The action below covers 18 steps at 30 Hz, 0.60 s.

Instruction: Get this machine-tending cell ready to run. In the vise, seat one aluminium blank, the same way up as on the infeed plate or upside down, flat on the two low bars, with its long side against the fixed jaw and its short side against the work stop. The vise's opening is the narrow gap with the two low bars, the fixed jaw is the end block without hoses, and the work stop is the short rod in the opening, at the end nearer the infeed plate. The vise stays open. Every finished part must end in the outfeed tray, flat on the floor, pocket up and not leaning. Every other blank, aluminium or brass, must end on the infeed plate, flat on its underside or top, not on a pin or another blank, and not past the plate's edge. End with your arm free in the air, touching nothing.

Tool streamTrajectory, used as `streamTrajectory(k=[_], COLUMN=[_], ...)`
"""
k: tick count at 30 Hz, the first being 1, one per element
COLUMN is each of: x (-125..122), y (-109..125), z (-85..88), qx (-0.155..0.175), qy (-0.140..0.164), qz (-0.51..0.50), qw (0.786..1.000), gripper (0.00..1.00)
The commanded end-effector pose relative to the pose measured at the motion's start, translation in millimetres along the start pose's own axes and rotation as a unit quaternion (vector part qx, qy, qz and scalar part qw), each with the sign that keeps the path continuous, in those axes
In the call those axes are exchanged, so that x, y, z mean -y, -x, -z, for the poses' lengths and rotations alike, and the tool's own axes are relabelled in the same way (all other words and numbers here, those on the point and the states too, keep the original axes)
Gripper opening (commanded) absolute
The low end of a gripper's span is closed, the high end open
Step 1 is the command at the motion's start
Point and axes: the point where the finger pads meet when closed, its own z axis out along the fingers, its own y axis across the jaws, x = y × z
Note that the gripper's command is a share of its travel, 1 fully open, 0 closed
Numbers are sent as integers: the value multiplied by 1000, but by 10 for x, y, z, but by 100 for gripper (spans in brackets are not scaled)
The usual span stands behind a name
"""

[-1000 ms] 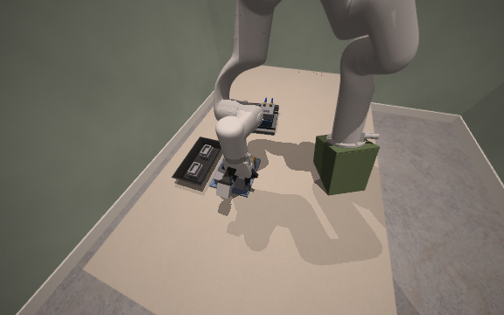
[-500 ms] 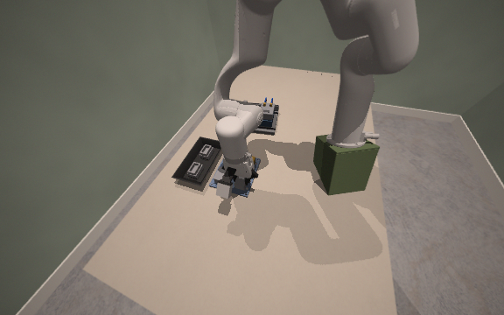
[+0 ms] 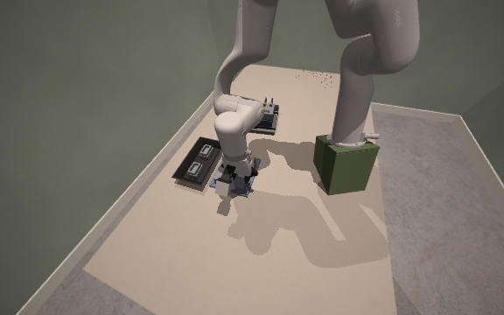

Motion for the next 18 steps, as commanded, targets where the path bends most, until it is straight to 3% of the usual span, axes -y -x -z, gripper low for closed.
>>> streamTrajectory(k=[1,14,18], x=[-12,-11,-11], y=[-6,-5,-5], z=[159,753,835], qx=[-1,-1,-1], qy=[1,1,1], qz=[0,0,0], qw=[1000,1000,1000], gripper=[0,0,0])
